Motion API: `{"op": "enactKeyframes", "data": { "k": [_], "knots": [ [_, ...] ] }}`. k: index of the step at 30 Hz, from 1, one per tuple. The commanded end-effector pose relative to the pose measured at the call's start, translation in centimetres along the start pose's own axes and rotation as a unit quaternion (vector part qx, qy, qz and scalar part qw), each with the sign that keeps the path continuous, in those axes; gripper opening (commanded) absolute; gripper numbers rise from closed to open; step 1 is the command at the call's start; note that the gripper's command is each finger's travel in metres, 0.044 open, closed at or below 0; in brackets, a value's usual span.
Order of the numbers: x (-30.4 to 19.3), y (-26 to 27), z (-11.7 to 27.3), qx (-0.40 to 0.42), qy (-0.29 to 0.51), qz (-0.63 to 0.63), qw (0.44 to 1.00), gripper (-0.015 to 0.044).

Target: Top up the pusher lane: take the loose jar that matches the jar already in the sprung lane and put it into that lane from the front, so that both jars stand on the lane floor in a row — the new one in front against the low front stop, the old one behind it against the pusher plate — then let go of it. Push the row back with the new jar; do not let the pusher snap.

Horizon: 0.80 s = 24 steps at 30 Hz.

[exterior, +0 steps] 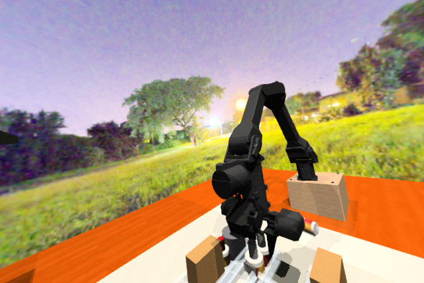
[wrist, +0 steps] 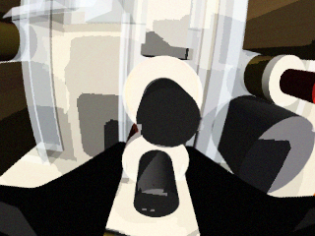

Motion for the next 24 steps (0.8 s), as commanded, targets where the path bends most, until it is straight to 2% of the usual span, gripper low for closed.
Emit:
{"op": "enactKeyframes", "data": {
  "k": [1,24],
  "knots": [
    [0.17,-0.06,-0.02,-0.002,-0.006,0.0,1.0,0.0],
    [-0.21,0.02,-0.04,-0.002,-0.006,0.0,1.0,0.0]
  ]
}}
Point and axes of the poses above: the point midway between the two fingers, 35 mm back from their tips, its own z axis back along the fingers, its own y axis across the jaws, x = y × z, the point moved 4 cm from there along z, back along the fingers, and after that the axes turned 12 degrees about z, right-handed, at the moved point
